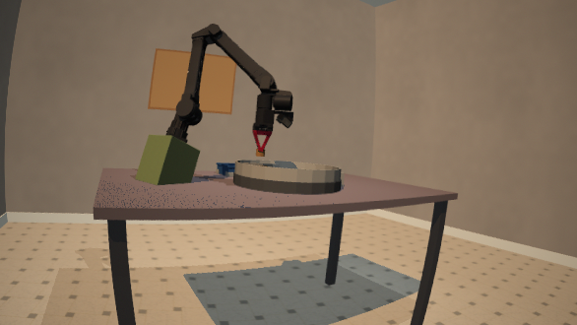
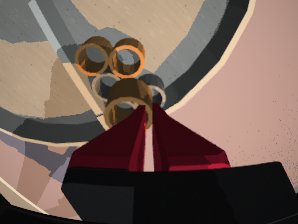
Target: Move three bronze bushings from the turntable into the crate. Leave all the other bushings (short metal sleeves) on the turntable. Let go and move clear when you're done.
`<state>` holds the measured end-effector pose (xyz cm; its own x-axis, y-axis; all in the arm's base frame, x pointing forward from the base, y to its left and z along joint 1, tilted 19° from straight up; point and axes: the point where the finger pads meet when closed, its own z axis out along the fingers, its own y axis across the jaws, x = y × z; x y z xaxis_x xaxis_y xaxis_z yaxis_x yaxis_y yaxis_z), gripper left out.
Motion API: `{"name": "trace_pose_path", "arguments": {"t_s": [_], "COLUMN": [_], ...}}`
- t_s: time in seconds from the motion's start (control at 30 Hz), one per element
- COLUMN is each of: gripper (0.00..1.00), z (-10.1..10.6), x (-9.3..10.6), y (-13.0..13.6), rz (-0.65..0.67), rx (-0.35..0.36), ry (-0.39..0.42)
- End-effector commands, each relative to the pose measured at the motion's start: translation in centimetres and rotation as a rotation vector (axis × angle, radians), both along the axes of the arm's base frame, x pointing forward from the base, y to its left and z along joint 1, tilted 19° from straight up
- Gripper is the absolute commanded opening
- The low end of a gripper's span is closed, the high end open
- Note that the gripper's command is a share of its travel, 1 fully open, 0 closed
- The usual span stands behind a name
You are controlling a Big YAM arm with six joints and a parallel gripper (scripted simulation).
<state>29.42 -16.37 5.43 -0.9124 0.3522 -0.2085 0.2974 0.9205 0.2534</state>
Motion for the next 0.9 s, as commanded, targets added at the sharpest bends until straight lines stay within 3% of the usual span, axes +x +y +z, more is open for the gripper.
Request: {"name": "trace_pose_path", "arguments": {"t_s": [0.0,0.1,0.4,0.43,0.47,0.87], "gripper": [0.0,0.0,0.0,0.0,0.0,0.0], "z": [2.0,0.9,1.3,2.4,1.5,3.4], "x": [1.6,0.5,0.7,1.8,0.8,1.9], "y": [-0.4,0.9,3.1,3.0,4.1,11.7], "rz": [0.005,0.005,0.004,0.004,0.004,0.004], "rx": [-0.028,-0.01,-0.011,-0.024,-0.01,-0.007], "ry": [-0.044,-0.017,-0.016,-0.039,-0.016,-0.02]}}
